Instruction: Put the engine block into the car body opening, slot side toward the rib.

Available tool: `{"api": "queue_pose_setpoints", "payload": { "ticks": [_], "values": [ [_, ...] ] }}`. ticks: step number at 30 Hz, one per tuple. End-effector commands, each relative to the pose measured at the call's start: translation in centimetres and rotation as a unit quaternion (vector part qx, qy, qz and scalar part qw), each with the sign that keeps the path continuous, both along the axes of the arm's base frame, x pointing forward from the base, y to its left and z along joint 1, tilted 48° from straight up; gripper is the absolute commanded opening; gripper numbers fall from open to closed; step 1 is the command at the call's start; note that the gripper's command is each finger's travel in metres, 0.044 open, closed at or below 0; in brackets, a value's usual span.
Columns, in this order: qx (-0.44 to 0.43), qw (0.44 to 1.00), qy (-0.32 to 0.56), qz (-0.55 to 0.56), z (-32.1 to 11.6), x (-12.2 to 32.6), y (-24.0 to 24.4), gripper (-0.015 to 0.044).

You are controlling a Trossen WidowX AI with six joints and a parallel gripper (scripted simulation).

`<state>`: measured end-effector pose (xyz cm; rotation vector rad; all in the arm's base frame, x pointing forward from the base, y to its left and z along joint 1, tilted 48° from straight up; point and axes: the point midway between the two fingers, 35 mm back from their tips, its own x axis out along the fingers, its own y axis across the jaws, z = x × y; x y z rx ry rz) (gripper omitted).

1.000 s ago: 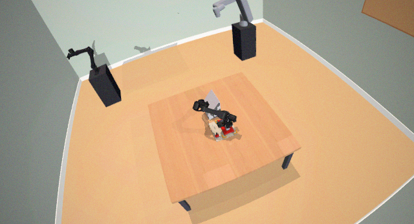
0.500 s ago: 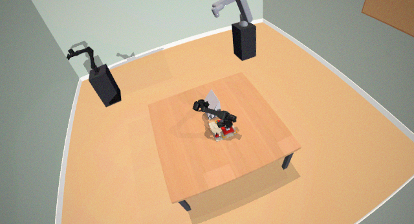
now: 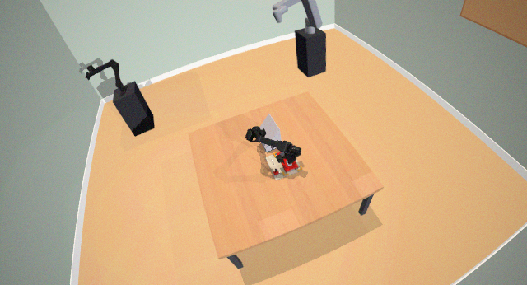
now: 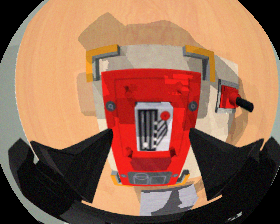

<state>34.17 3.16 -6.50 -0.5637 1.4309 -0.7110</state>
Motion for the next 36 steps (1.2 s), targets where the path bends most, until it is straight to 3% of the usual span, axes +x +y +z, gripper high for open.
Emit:
{"api": "queue_pose_setpoints", "payload": {
  "ticks": [1,13,30,36],
  "values": [
    [0.0,1.0,0.0,0.0,0.0,0.0,0.0,0.044],
    [-0.002,1.0,0.004,0.002,1.1,0.1,0.9,0.044],
    [-0.002,1.0,0.004,0.002,1.1,0.1,0.9,0.0],
    [-0.002,1.0,0.004,0.002,1.1,0.1,0.9,0.0]
  ]
}}
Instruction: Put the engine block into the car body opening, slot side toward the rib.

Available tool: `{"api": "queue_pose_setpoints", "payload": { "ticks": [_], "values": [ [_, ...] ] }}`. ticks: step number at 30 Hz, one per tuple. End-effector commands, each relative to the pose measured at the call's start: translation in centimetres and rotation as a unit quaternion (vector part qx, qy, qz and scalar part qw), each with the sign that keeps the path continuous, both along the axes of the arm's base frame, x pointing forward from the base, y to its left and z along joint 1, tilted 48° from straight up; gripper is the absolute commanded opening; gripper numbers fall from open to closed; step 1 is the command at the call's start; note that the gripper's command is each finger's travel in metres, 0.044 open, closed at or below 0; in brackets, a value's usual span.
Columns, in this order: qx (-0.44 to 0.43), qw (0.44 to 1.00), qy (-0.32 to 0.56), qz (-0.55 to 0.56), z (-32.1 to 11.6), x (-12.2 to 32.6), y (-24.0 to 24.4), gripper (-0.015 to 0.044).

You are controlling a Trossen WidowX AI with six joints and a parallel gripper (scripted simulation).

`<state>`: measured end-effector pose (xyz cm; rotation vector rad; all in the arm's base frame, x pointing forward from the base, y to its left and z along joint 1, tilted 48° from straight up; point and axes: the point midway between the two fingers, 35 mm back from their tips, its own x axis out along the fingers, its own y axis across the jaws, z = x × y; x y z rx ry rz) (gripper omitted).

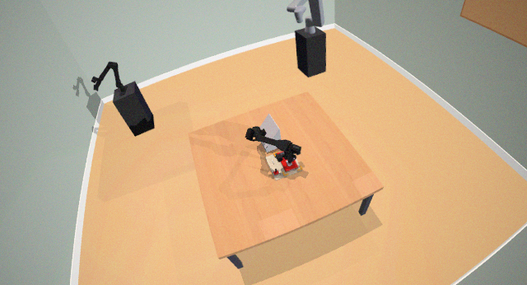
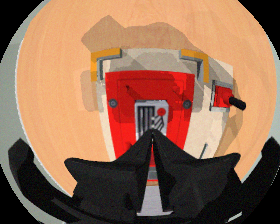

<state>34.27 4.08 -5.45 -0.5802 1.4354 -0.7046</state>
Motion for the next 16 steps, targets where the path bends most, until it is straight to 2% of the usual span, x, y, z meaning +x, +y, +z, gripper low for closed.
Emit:
{"api": "queue_pose_setpoints", "payload": {
  "ticks": [1,10,16],
  "values": [
    [0.001,1.0,-0.002,-0.003,0.0,0.0,-0.01,0.0],
    [0.0,1.0,0.0,0.0,0.0,0.0,0.0,0.0],
    [0.0,1.0,0.0,0.0,0.0,0.0,0.0,0.0157]
  ]
}}
